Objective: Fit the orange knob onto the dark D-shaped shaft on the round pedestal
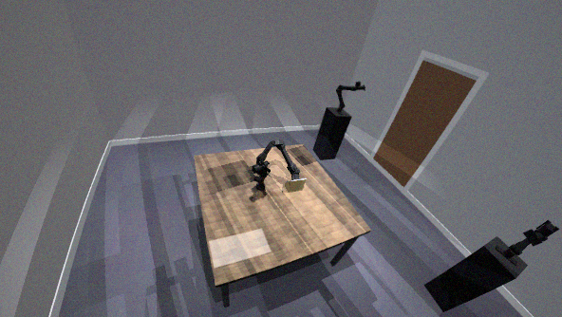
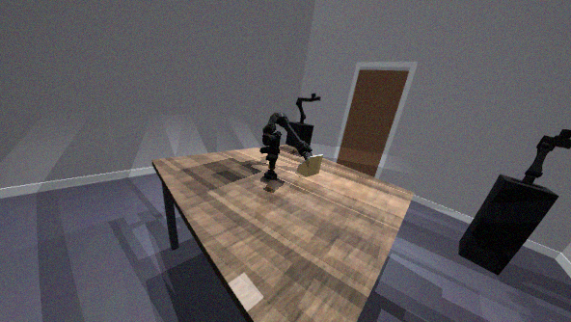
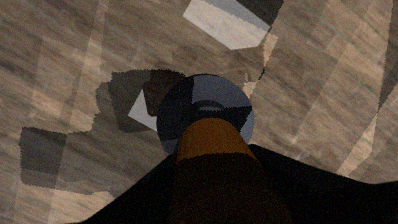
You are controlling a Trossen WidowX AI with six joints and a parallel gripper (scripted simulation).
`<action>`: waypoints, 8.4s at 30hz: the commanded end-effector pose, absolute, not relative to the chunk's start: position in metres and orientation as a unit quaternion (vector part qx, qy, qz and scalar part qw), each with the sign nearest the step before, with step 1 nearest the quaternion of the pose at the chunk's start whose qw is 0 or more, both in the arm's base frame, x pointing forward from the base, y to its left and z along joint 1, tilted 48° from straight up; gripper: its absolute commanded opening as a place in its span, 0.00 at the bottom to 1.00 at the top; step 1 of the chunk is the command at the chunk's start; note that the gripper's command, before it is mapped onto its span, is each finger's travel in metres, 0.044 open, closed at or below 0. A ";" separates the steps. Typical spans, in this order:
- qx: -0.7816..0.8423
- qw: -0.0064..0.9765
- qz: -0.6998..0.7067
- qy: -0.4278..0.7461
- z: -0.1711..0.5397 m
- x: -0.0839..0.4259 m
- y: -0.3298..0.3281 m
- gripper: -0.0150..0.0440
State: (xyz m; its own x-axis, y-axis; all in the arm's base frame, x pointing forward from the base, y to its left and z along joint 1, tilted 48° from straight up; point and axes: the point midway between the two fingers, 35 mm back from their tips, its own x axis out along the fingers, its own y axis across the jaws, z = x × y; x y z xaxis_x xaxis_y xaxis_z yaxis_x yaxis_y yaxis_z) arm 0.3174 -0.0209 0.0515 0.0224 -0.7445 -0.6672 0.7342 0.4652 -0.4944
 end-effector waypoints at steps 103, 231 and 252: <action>0.218 0.682 -0.636 0.287 0.053 0.319 -0.017 0.25; 0.344 0.628 -0.679 0.160 0.051 0.318 -0.022 0.25; 0.371 0.613 -0.686 0.130 0.056 0.318 -0.018 0.25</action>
State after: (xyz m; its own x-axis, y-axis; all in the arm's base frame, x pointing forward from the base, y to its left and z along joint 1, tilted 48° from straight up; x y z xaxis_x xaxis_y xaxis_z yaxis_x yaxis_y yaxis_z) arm 0.3167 -0.0203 0.0538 0.0195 -0.7453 -0.6664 0.9500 -0.1940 0.2448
